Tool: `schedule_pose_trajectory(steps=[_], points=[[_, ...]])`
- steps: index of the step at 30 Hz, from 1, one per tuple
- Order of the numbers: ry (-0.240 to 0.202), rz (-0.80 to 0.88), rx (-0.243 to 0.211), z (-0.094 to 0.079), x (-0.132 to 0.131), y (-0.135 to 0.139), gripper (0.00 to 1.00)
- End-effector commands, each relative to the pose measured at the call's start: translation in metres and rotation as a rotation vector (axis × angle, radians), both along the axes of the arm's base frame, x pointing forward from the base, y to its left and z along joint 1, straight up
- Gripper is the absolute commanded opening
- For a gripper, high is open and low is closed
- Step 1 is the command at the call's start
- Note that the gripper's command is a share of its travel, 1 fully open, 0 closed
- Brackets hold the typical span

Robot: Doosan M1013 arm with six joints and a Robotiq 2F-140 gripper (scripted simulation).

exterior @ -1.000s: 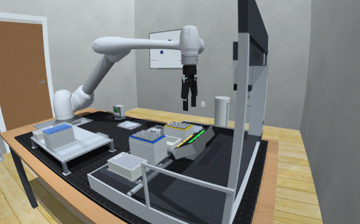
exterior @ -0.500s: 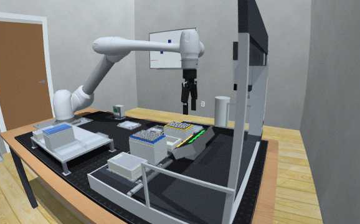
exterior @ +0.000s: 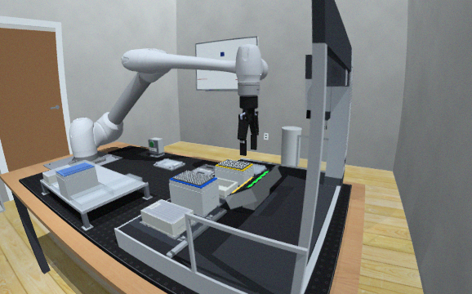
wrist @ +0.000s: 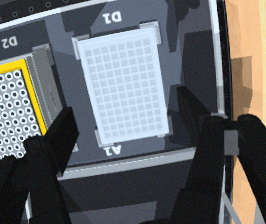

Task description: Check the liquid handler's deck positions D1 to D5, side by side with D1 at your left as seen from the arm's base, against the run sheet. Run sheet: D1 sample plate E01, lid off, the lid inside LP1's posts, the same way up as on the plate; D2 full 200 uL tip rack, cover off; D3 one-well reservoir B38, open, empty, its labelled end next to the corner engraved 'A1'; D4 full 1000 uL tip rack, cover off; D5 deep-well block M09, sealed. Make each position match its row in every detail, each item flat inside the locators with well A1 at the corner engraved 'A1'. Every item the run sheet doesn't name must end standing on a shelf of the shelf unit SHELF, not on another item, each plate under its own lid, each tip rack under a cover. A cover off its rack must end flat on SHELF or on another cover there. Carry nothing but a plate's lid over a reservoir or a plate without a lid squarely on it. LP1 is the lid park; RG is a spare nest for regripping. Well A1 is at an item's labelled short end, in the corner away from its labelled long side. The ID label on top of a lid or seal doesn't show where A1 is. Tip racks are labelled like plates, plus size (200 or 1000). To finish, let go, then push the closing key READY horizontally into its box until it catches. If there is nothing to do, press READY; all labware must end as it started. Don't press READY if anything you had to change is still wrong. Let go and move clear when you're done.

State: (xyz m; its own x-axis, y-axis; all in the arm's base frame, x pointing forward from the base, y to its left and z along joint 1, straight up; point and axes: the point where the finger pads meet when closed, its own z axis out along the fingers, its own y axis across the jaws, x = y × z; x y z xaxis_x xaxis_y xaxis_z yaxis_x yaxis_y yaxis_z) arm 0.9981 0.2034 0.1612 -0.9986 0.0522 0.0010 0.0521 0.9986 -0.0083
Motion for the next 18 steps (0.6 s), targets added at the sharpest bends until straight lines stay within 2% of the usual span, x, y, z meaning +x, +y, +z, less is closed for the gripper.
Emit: schedule_pose_trajectory(steps=[1,18], points=[[-0.002,0.0,0.001,-0.003,0.0,0.0,0.66],[-0.002,0.0,0.001,-0.028,0.0,0.0,0.66]])
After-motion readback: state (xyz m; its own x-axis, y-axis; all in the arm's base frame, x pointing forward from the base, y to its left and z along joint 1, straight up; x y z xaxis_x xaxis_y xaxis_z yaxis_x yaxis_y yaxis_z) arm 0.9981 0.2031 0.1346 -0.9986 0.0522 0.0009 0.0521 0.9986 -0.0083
